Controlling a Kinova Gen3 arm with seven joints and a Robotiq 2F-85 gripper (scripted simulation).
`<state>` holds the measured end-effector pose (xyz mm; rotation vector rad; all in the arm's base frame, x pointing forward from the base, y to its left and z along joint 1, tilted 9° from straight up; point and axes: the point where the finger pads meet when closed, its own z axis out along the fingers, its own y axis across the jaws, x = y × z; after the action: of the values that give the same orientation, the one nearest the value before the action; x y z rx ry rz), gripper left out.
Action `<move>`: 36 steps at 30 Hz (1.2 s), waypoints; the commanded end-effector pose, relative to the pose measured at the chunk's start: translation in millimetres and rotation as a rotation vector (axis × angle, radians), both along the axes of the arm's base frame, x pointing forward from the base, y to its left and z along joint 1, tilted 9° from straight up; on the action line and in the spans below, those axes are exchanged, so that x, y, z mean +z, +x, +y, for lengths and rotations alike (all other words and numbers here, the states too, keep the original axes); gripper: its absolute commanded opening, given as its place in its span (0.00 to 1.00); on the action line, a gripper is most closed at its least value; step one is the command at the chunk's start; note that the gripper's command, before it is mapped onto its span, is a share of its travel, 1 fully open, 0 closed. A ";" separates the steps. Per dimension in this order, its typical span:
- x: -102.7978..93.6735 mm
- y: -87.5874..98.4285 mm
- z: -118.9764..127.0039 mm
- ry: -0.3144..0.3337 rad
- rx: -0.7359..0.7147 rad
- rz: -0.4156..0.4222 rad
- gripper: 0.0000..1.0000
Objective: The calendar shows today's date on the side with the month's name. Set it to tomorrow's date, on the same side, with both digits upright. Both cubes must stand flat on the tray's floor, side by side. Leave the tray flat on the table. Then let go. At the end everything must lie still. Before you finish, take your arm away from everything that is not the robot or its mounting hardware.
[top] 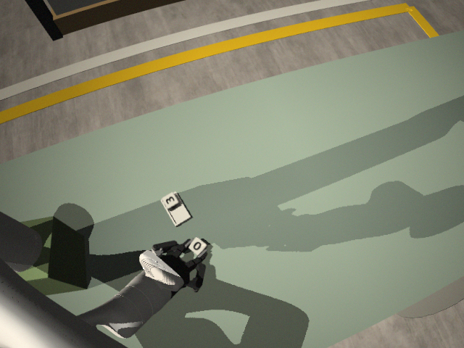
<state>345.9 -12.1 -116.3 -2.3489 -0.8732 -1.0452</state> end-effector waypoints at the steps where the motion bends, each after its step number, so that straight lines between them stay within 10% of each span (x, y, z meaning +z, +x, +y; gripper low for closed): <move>1: -1.9 1.9 0.4 0.001 -0.001 -0.008 0.28; 36: -7.5 2.4 0.9 0.000 -0.002 -0.009 0.28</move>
<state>345.6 -10.1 -123.8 -2.3457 -0.8758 -1.0455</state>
